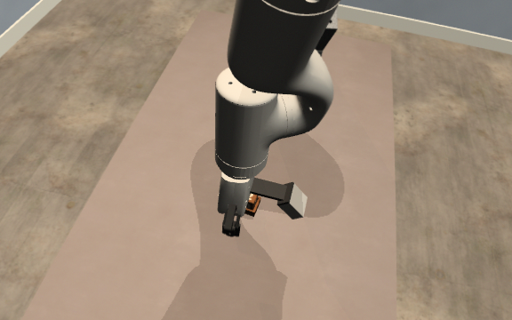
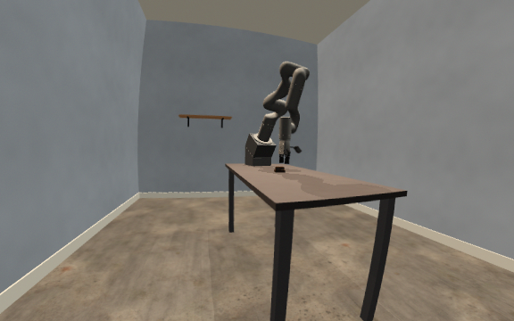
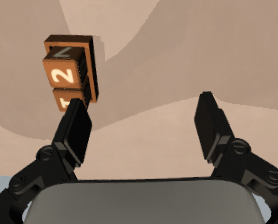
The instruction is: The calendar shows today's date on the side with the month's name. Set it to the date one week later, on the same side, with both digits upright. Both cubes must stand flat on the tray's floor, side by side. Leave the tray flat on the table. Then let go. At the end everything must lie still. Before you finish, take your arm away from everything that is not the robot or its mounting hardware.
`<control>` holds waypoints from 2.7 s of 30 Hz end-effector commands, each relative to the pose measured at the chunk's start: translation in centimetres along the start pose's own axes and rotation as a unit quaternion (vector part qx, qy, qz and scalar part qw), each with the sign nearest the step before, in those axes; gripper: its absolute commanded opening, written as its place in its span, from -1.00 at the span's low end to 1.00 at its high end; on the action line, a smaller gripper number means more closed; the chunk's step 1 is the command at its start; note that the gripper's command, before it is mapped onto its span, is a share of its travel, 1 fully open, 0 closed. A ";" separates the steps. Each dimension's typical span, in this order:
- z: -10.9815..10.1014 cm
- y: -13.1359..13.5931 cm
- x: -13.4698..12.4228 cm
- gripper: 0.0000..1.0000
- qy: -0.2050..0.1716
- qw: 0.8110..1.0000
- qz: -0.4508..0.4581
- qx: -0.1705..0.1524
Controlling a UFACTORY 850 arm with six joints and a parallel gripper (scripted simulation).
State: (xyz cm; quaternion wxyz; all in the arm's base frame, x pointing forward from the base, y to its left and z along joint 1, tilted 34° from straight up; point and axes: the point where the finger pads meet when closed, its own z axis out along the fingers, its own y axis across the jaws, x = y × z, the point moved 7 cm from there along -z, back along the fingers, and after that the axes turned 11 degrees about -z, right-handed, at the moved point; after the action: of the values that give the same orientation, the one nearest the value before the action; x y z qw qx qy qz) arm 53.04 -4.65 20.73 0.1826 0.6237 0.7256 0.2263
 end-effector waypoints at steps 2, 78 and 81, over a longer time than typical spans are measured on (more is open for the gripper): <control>-0.1 0.1 -0.4 1.00 0.004 0.998 0.062 0.002; -0.9 0.1 -8.3 1.00 0.003 0.963 0.268 0.002; -0.9 0.1 -8.3 1.00 0.003 0.963 0.268 0.002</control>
State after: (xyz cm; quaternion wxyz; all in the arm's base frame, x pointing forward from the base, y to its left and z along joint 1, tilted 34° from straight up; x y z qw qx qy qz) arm 53.92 -12.85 21.32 0.1108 0.7954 0.5327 0.2669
